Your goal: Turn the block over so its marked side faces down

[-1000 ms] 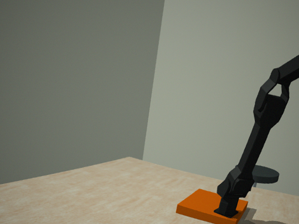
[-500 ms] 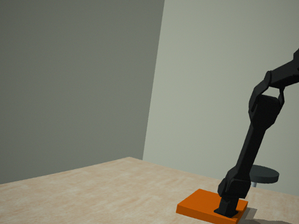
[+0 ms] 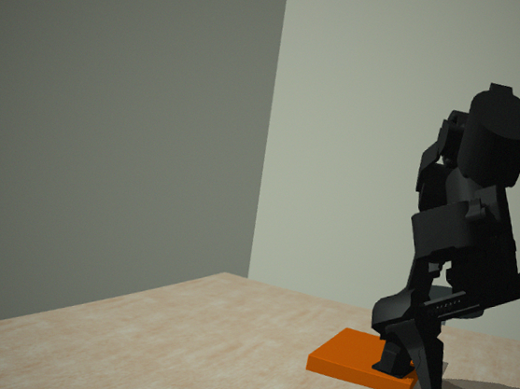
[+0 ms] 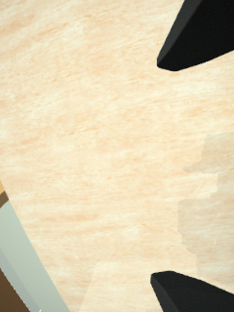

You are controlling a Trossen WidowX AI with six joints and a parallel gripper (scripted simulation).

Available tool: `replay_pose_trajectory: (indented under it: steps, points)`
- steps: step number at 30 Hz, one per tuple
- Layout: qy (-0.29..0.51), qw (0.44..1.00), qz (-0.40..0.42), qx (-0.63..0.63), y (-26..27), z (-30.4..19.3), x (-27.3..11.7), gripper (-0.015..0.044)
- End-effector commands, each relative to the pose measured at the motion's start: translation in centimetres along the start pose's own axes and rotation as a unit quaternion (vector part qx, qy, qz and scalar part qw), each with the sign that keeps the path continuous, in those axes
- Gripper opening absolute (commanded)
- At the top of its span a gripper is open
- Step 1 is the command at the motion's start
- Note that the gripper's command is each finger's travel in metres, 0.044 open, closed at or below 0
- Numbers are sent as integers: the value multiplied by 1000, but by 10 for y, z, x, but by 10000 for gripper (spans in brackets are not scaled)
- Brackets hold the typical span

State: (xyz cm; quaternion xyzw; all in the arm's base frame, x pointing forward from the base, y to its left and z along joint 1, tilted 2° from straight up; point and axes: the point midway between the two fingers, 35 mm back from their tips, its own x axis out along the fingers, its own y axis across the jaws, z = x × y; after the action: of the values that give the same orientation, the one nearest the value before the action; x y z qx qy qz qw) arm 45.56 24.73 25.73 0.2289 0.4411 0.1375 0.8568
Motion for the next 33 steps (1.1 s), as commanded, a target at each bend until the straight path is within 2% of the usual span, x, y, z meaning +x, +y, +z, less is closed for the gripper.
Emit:
replay_pose_trajectory:
  steps: [1, 6, 10, 17, 22, 33]
  points:
    - [73, 991, -93, -55, -67, -20, 5, 440]
    - [200, 956, -180, -121, -146, -55, -7, 440]
    - [298, 918, -210, -157, -190, -81, -26, 440]
    - [303, 916, -211, -158, -196, -83, -30, 440]
    - [303, 916, -211, -158, -212, -99, -7, 440]
    - [303, 916, -211, -158, -222, -107, 5, 440]
